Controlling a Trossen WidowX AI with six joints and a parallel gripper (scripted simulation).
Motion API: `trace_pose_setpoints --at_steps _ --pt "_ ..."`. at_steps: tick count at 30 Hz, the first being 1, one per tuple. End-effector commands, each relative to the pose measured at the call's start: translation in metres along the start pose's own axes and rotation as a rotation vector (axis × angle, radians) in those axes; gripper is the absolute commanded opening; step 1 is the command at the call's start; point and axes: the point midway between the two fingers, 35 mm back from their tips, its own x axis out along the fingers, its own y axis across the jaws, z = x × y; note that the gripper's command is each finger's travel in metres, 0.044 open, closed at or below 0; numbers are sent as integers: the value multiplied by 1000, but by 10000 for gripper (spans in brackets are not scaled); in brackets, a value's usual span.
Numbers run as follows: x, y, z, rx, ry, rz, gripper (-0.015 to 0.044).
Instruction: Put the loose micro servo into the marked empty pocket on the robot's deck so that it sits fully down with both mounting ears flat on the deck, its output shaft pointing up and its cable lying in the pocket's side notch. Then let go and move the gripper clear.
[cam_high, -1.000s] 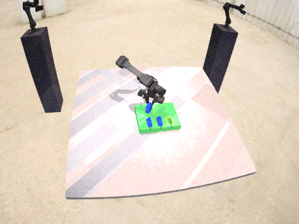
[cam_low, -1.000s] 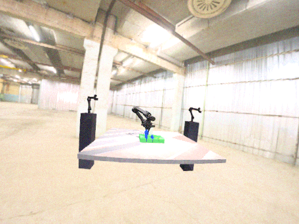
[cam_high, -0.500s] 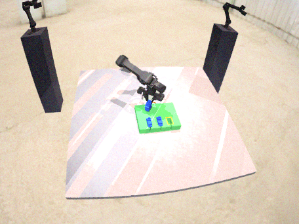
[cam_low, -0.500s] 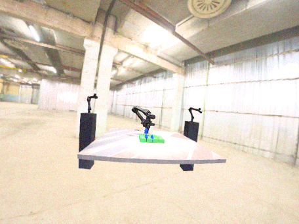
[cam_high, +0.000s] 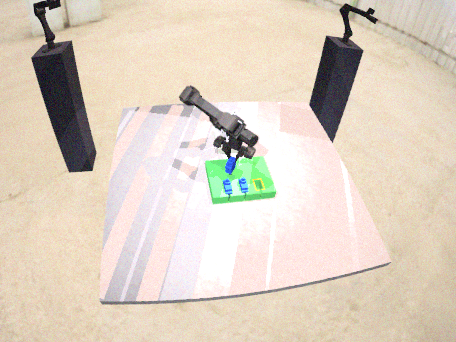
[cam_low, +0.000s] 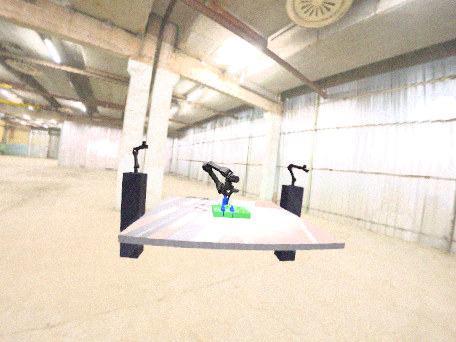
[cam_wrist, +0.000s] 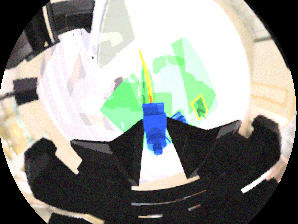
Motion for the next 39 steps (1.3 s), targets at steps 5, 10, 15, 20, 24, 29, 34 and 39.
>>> trace_pose_setpoints --at_steps 5,10,15,20,24,29,34,39 --pt "-2 -26 14 6 4 -11 0" --pt "-3 -46 28 6 3 -12 0" --pt "-3 -67 42 6 3 -14 0" --pt "-3 -88 57 7 3 -15 0" --pt "-4 -93 61 7 3 -15 0" --pt "-4 -93 61 91 2 -15 0" --pt "-4 -93 61 263 1 -15 0" --pt "-4 -93 61 436 -1 -15 0"
